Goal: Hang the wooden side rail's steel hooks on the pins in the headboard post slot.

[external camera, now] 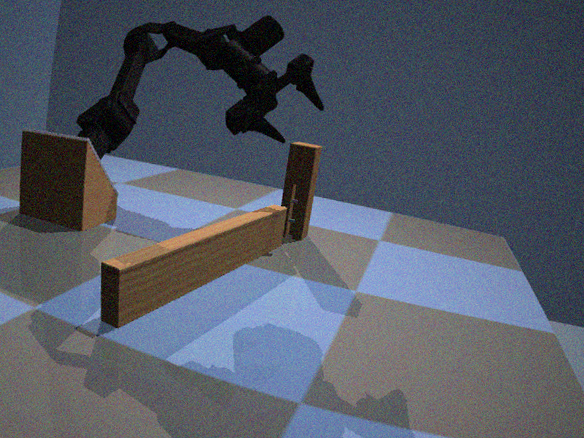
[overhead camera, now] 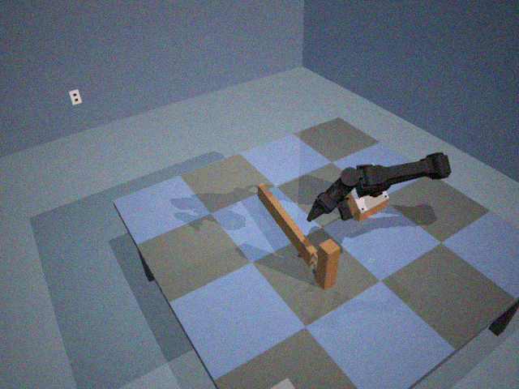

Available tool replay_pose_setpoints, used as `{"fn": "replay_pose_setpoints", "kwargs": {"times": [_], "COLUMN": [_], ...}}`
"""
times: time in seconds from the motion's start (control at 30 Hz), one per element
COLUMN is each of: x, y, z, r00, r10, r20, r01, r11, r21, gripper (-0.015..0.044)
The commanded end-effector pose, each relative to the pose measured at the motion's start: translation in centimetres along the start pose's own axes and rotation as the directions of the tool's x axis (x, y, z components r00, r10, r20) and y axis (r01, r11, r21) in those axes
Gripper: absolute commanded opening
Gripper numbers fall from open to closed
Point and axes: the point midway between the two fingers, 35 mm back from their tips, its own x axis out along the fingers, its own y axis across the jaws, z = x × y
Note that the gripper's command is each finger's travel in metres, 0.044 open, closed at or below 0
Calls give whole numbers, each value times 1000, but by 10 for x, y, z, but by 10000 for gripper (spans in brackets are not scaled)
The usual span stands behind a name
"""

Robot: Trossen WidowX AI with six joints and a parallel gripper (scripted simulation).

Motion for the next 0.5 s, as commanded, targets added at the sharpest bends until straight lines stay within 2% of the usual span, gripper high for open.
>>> {"fn": "replay_pose_setpoints", "kwargs": {"times": [0.0,0.23,0.47], "x": [-4,-10,-16], "y": [54,69,78], "z": [31,50,68], "r00": [948,897,838], "r10": [145,168,170], "r20": [282,408,518], "r01": [52,211,398], "r11": [805,649,460], "r21": [-591,-731,-794], "gripper": [440,440,440]}}
